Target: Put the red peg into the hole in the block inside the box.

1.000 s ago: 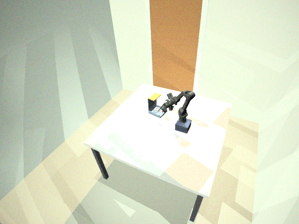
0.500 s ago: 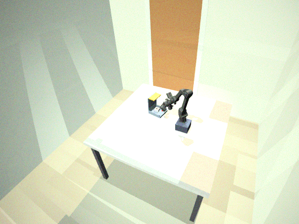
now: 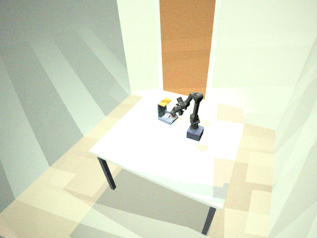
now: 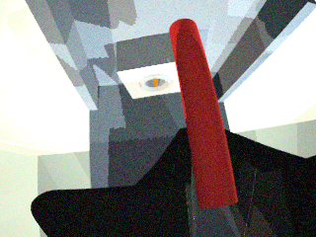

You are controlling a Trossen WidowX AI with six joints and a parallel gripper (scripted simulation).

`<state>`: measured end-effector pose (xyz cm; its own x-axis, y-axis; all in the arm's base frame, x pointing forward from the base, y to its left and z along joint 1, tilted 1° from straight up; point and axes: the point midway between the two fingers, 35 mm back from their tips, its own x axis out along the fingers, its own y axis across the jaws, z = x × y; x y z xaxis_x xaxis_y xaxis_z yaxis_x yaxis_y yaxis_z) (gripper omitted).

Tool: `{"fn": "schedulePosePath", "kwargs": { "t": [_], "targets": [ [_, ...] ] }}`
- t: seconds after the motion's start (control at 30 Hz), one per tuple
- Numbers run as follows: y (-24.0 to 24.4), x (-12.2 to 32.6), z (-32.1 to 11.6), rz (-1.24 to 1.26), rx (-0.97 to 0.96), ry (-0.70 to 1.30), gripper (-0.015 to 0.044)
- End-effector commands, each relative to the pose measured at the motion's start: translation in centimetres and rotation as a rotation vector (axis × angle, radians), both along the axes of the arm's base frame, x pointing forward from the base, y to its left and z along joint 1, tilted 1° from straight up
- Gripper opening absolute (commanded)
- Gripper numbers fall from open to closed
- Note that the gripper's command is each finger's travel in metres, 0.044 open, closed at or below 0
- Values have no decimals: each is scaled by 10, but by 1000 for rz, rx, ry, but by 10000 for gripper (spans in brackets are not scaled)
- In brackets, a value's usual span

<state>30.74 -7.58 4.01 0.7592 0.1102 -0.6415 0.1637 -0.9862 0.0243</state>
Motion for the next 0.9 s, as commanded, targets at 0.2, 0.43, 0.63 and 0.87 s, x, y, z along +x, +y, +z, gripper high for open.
{"fn": "schedulePosePath", "kwargs": {
  "t": [0.2,0.43,0.63,0.87],
  "targets": [
    [-7,20,2,-15,-3,-10,0],
    [-7,32,3,-16,-3,-11,0],
    [-7,41,3,-16,-3,-12,0],
    [-6,43,3,-16,-2,-12,0]
  ]
}}
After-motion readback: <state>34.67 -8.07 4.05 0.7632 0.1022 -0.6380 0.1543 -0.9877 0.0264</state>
